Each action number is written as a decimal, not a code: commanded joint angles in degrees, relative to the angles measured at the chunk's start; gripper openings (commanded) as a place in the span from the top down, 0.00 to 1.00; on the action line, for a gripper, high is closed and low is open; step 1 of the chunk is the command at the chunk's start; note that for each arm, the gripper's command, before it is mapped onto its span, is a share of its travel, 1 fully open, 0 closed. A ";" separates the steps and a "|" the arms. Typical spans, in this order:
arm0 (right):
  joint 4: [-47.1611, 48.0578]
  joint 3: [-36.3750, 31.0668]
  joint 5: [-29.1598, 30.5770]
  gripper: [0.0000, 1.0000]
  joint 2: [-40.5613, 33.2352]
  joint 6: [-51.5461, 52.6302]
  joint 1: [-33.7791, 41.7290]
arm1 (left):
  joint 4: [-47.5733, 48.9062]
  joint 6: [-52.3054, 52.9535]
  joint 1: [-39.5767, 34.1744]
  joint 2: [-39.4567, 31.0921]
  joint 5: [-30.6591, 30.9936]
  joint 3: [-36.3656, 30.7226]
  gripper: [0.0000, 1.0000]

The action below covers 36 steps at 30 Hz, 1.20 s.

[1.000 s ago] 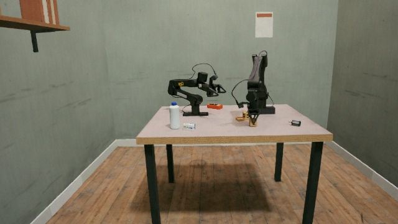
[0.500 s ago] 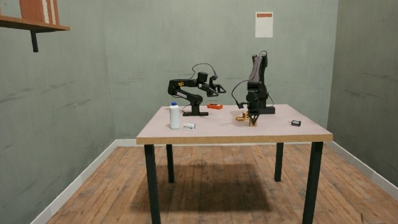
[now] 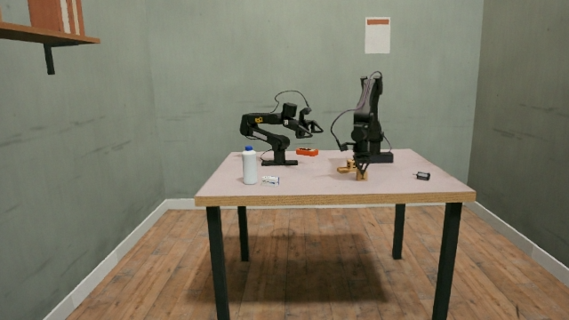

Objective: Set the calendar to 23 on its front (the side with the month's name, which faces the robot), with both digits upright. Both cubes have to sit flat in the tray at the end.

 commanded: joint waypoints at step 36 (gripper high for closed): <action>-10.13 7.77 -1.06 0.00 -1.07 -0.56 -0.88 | -12.26 12.51 -9.38 -5.35 -17.23 6.81 0.00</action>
